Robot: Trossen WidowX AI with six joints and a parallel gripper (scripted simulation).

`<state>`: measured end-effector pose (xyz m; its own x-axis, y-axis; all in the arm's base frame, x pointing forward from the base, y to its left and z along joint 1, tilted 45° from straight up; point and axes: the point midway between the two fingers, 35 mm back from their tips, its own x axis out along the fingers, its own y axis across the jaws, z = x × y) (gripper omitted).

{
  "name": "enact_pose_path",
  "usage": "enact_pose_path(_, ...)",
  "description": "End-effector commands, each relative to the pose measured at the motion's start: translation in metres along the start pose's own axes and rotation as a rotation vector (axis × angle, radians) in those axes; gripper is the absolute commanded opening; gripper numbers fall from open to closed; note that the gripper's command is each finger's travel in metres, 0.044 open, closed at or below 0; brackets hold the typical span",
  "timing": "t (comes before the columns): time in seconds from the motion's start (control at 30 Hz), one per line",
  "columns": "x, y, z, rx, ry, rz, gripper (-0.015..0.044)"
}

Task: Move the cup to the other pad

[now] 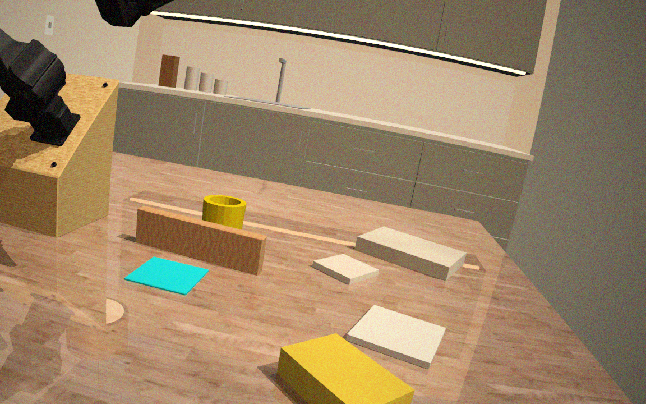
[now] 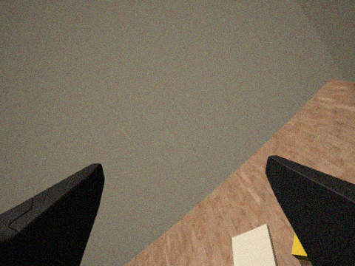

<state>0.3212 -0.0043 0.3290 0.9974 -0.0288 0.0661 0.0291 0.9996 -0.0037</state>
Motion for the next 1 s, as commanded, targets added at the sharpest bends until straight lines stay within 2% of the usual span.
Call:
enact_pose_path(0.0,0.002,0.0,-0.003,0.013,0.012,-0.001,0.0374)
enact_pose_path(0.13,0.027,0.012,-0.063,0.254,0.251,-0.047,0.0269)
enact_pose_path(0.27,0.04,0.028,-0.137,0.491,0.517,-0.184,0.0166)
enact_pose_path(0.43,0.031,0.045,-0.216,0.637,0.757,-0.403,0.0166)
enact_pose_path(0.63,-0.002,0.057,-0.294,0.685,0.936,-0.728,0.0166)
enact_pose_path(0.8,-0.038,0.063,-0.347,0.694,0.941,-1.057,0.0166)
enact_pose_path(0.97,-0.074,0.061,-0.382,0.637,0.823,-1.322,0.0166)
